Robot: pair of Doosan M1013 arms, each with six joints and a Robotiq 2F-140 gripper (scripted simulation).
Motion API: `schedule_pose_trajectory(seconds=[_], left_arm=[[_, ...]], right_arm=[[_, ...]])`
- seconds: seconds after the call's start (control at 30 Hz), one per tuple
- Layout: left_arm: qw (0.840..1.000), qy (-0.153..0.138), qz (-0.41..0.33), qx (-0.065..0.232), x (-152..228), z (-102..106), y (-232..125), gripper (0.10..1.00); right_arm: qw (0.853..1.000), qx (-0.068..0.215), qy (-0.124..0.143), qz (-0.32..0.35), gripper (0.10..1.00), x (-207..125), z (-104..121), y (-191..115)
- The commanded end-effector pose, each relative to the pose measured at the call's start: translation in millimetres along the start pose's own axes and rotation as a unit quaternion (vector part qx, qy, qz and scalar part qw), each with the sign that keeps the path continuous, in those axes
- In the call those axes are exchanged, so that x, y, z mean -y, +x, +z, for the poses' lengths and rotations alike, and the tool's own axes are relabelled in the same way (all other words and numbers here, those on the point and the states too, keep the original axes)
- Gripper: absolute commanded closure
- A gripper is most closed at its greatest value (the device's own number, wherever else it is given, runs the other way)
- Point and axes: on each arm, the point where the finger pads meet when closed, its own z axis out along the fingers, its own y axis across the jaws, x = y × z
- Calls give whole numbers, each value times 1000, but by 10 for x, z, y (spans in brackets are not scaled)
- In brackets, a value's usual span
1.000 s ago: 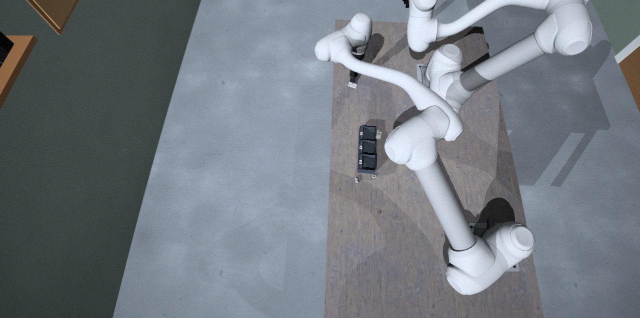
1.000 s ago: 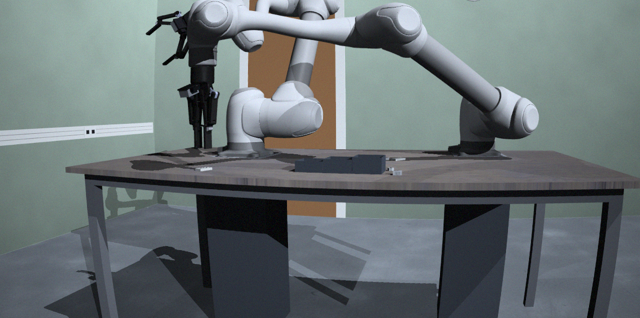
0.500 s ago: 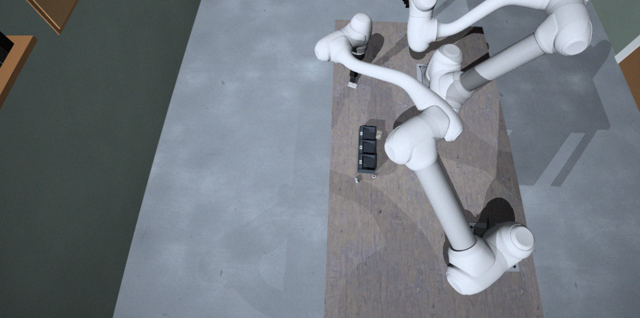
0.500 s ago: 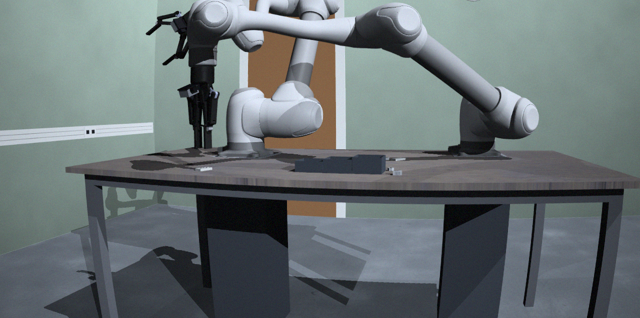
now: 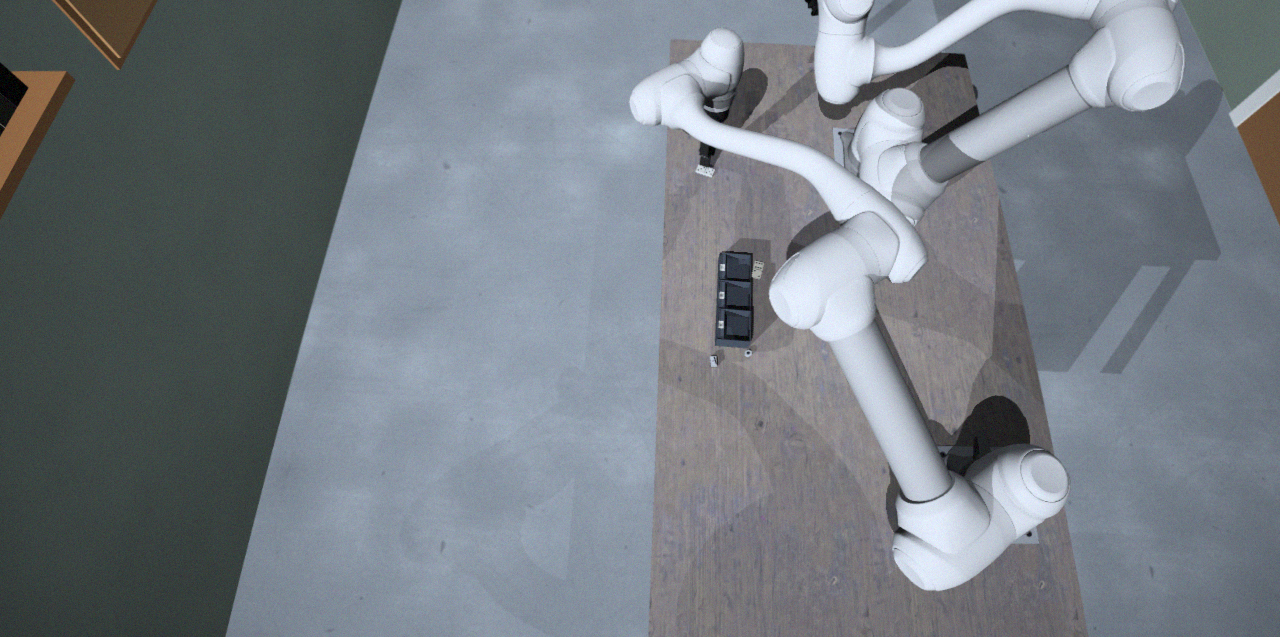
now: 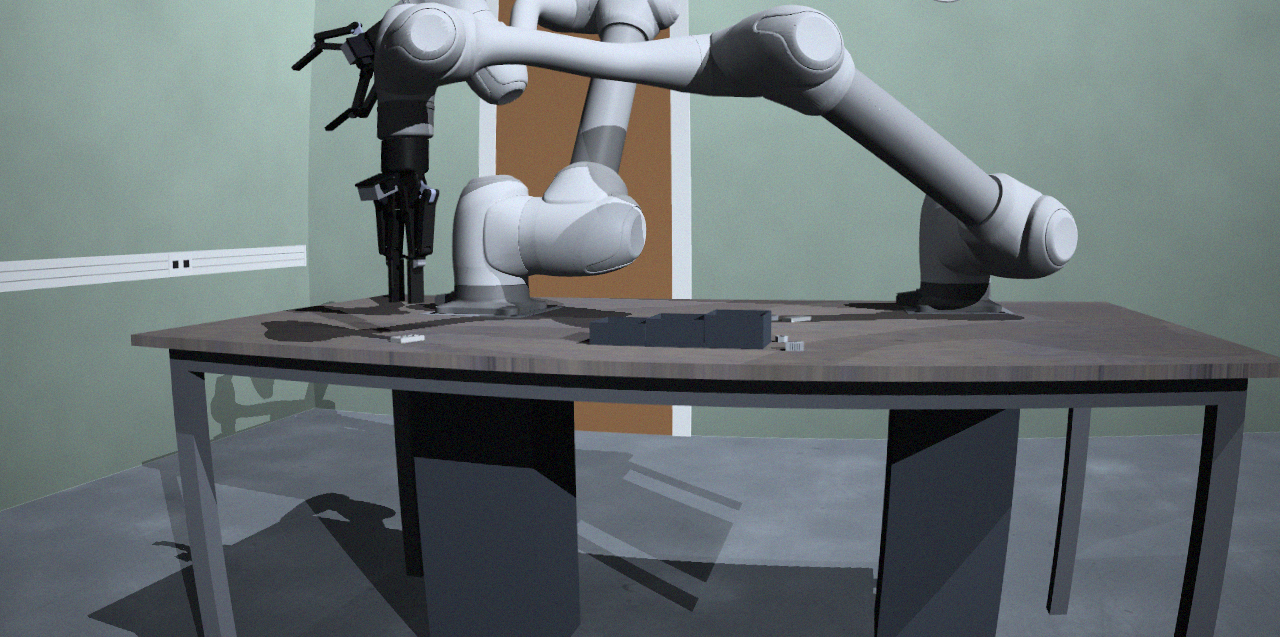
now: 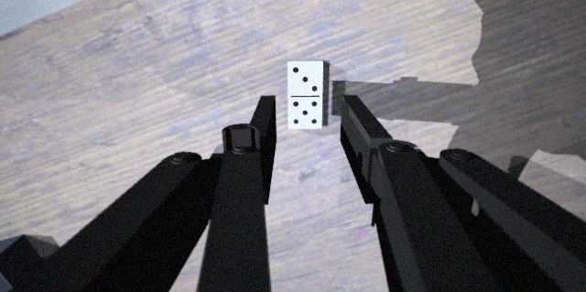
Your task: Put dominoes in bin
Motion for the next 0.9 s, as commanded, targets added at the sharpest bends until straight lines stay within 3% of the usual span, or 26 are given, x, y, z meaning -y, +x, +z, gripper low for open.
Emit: schedule_pose_trajectory(seconds=[0.0, 0.27, 0.87], left_arm=[[1000, 0, -2, -2, 30, 152, 30, 777], [1000, 0, -2, -2, 30, 482, 30, 777], [1000, -1, -2, -3, 25, 456, 36, 777]], right_arm=[[1000, -1, -2, -2, 98, -7, 4, -11], [1000, -1, -2, -2, 98, -7, 4, -11], [1000, -1, -2, -2, 98, -7, 4, -11]])
